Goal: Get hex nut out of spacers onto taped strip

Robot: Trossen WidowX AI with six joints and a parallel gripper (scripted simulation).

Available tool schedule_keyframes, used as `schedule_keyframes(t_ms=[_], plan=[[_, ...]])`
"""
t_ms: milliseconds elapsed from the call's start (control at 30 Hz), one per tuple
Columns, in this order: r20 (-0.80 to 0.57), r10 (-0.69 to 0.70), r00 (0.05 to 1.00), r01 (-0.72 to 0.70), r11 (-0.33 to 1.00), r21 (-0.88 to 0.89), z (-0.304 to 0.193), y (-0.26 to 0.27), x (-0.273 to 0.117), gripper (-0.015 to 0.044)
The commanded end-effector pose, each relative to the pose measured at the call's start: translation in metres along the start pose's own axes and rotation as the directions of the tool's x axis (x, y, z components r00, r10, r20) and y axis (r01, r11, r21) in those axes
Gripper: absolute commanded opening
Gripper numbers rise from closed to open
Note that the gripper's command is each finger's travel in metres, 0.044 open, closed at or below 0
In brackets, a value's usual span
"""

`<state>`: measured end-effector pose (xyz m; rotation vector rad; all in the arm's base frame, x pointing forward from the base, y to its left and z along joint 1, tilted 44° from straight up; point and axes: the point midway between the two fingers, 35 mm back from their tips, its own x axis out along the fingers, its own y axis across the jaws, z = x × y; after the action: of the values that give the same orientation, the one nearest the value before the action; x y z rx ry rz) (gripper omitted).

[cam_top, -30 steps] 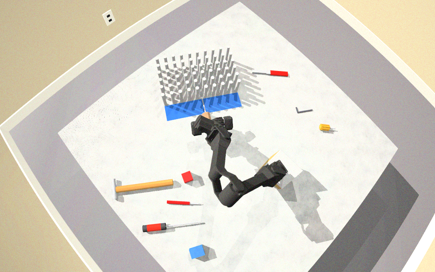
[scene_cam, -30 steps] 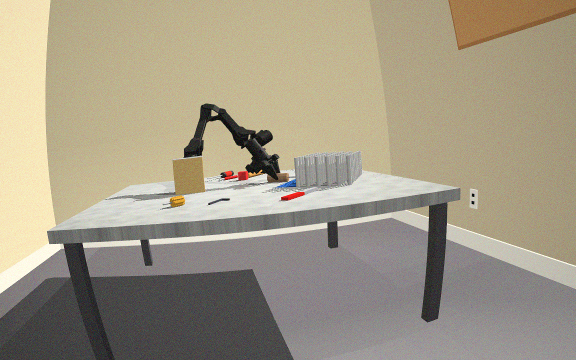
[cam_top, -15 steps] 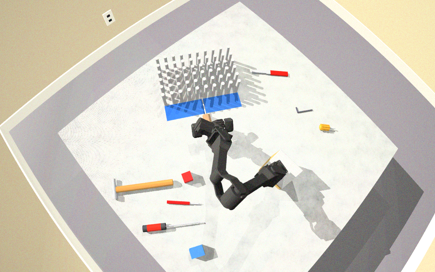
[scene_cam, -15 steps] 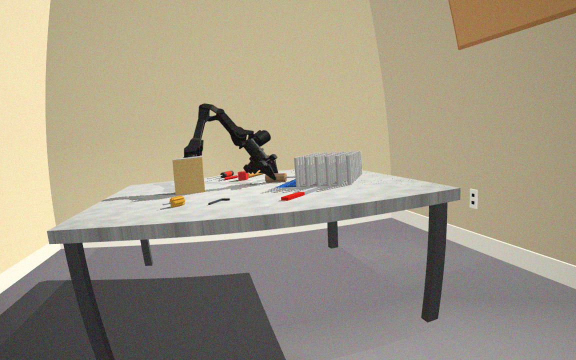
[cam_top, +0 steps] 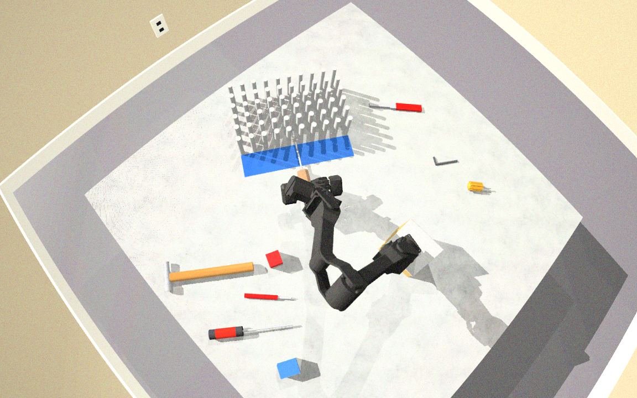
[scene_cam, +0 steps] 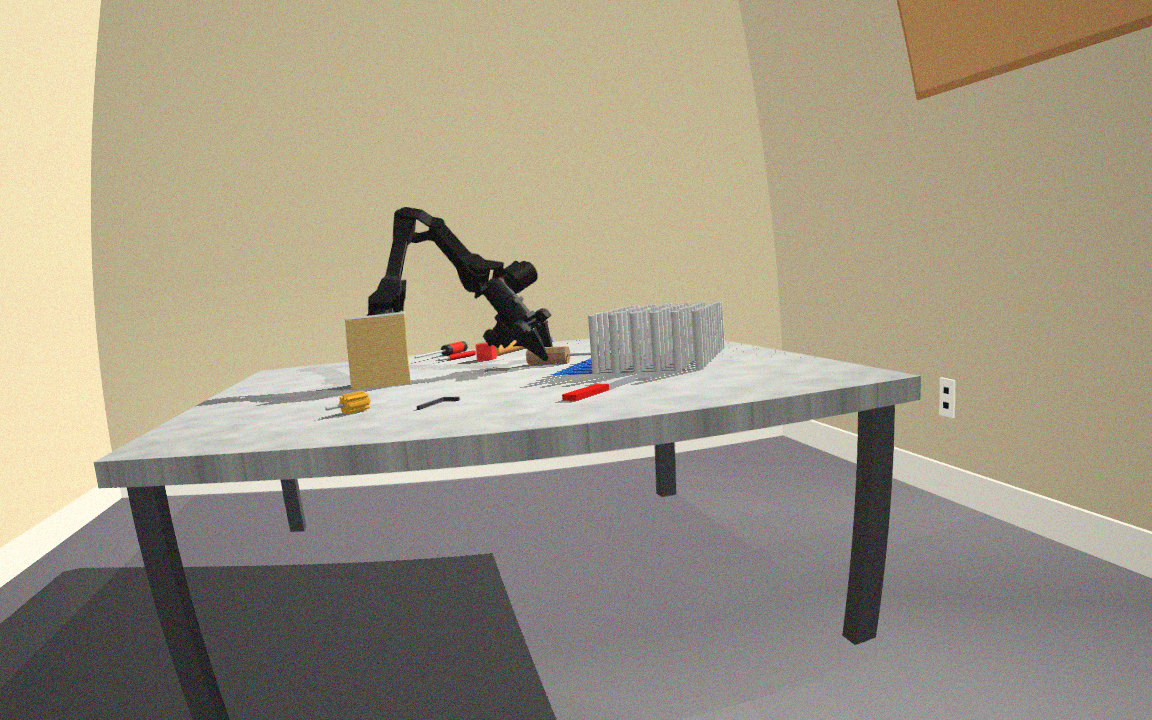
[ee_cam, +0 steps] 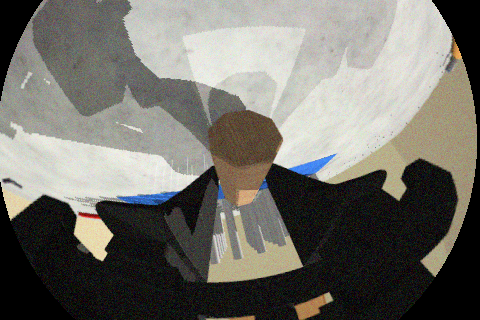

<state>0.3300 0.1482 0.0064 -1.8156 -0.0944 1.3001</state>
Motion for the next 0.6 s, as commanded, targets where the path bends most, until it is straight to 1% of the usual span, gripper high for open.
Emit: schedule_keyframes(t_ms=[0,567], plan=[[0.000,-0.002,1.000,0.002,1.000,0.005,0.0028,-0.0005,-0.0027,0.0000],[0.001,-0.001,1.000,0.001,1.000,0.005,0.0114,-0.0005,-0.0084,0.0000]])
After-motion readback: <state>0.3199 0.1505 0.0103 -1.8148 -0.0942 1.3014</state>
